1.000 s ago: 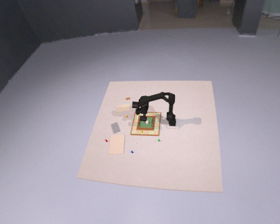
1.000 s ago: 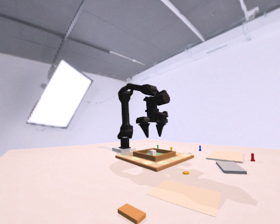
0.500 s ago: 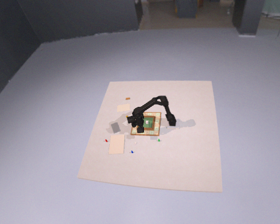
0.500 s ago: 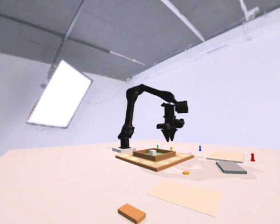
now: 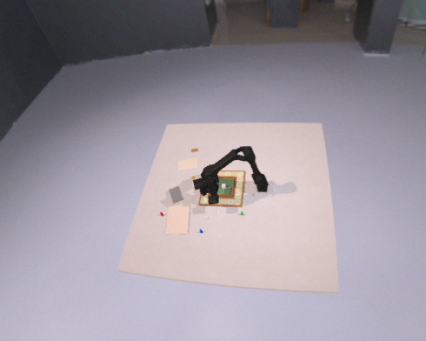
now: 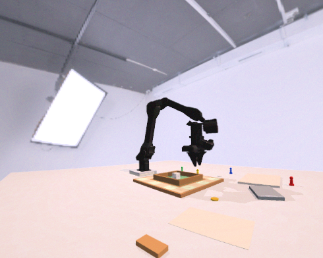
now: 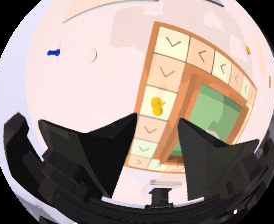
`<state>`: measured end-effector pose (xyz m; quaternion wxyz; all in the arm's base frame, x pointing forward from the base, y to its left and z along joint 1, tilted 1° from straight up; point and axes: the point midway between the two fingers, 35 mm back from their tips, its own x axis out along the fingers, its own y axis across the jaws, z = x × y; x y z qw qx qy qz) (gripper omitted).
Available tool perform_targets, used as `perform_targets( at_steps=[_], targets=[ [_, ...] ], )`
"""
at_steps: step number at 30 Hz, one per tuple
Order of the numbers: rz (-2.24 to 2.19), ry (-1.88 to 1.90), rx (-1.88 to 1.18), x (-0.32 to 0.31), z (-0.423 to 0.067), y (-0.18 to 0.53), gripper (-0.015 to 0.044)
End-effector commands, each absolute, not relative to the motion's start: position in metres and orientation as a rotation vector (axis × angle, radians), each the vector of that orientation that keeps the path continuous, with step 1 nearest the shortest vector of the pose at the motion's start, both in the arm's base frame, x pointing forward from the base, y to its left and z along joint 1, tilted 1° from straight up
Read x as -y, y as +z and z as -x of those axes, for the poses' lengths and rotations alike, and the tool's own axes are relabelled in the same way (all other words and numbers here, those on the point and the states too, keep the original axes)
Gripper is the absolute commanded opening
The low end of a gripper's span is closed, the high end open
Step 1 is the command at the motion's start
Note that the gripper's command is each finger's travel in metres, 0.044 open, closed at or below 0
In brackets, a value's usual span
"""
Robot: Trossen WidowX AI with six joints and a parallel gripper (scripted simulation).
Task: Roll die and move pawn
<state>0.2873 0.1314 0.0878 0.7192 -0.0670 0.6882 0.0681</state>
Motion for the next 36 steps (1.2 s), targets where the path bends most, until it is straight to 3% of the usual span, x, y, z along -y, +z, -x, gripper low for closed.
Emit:
perform_targets(
  at_steps=[1, 24, 29, 36],
  targets=[
    [0.147, 0.147, -1.521, -0.131, -0.288, 0.082, 0.0200],
    [0.147, 0.147, -1.522, -0.131, -0.289, 0.048, 0.0200],
    [0.147, 0.147, -1.522, -0.131, -0.289, 0.048, 0.0069],
    [0.147, 0.147, -1.522, -0.131, -0.289, 0.048, 0.0022]
  ],
)
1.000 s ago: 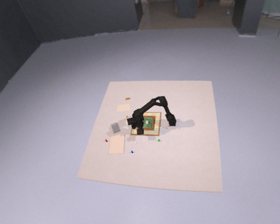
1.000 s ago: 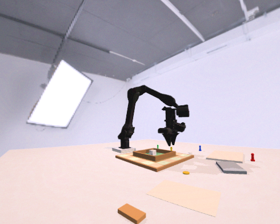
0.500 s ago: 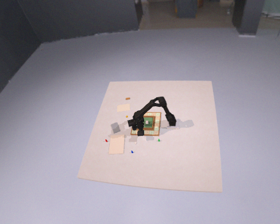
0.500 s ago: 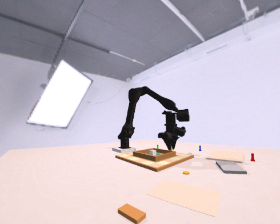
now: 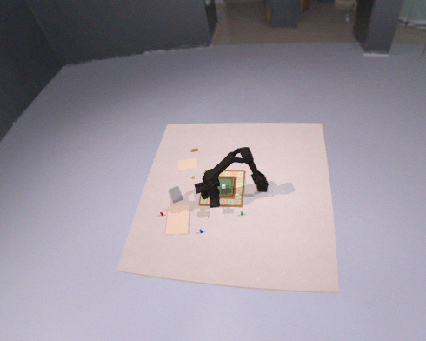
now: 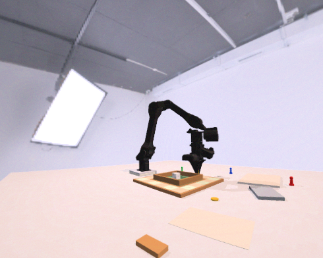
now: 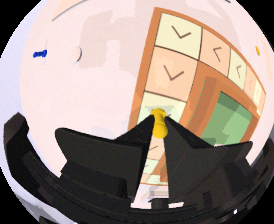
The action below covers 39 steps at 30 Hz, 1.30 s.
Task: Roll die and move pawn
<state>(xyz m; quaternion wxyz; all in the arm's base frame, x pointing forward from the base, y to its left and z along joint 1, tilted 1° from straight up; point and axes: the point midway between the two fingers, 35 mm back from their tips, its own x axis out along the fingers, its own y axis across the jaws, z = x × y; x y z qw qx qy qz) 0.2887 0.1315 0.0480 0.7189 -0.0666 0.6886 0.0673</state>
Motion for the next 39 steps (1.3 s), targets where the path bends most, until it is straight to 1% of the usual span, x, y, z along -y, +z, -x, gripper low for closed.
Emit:
perform_targets(
  at_steps=[1, 3, 7, 17, 28, 34, 39],
  targets=[
    [0.147, 0.147, -1.522, -0.131, -0.289, 0.048, 0.0015],
    [0.147, 0.147, -1.522, -0.131, -0.289, 0.048, 0.0002],
    [0.147, 0.147, -1.521, -0.132, -0.290, 0.056, 0.0000],
    [0.147, 0.147, -1.521, -0.134, -0.292, 0.111, 0.0000],
    [0.147, 0.147, -1.522, -0.131, -0.281, 0.171, 0.0000],
    [0.147, 0.147, -1.522, -0.130, -0.279, 0.174, 0.0000],
    [0.147, 0.147, -1.523, -0.125, -0.265, 0.168, 0.0000]
  ],
)
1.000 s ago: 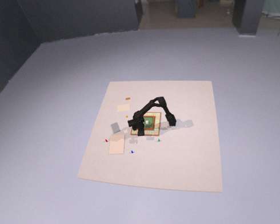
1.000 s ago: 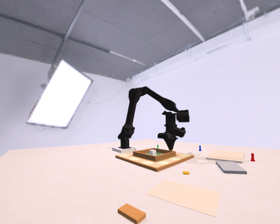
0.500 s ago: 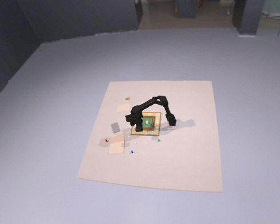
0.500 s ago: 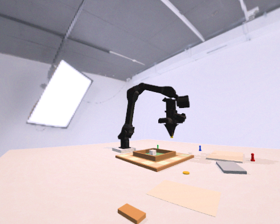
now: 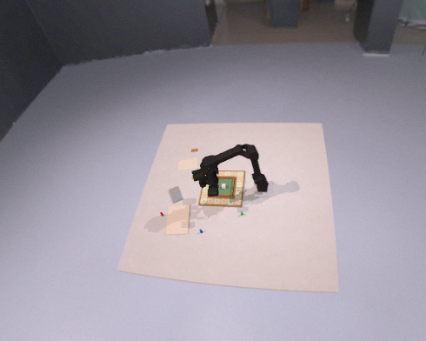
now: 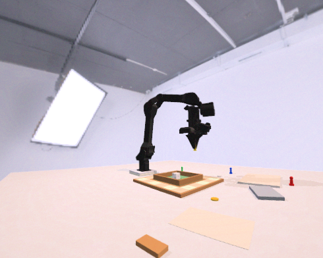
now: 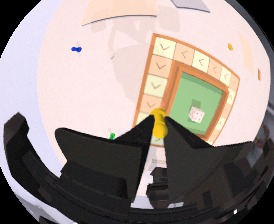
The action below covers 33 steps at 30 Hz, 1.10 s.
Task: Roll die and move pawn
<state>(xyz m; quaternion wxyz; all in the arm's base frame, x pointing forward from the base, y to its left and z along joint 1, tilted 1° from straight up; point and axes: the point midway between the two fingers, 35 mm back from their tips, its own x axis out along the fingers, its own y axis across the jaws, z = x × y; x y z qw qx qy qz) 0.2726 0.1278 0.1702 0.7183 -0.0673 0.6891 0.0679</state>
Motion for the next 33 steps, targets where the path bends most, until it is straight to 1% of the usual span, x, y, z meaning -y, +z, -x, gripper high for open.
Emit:
perform_targets(
  at_steps=[1, 33],
  targets=[
    [0.147, 0.147, -1.523, -0.124, -0.263, 0.167, 0.0000],
    [0.149, 0.145, -1.531, -0.084, -0.172, 0.108, 0.0000]
  ],
)
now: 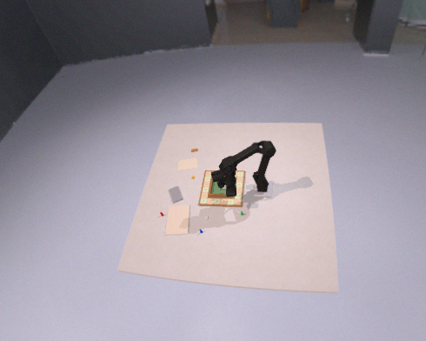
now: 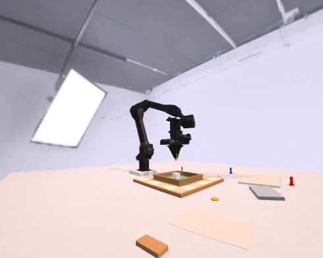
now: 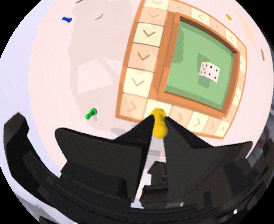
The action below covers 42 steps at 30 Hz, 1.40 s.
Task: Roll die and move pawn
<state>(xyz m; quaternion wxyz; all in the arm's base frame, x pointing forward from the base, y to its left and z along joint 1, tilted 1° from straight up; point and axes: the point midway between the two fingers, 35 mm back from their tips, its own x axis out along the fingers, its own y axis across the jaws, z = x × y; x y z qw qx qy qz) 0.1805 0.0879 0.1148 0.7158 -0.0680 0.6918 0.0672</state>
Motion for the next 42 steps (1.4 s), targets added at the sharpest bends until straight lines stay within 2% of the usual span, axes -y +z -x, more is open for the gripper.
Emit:
perform_targets(
  at_steps=[1, 8, 37, 42],
  targets=[
    [0.149, 0.145, -1.532, -0.082, -0.169, 0.105, 0.0000],
    [0.150, 0.144, -1.533, -0.075, -0.154, 0.091, 0.0000],
    [0.150, 0.144, -1.533, -0.075, -0.156, 0.039, 0.0000],
    [0.148, 0.146, -1.532, -0.076, -0.156, 0.044, 0.0131]
  ],
)
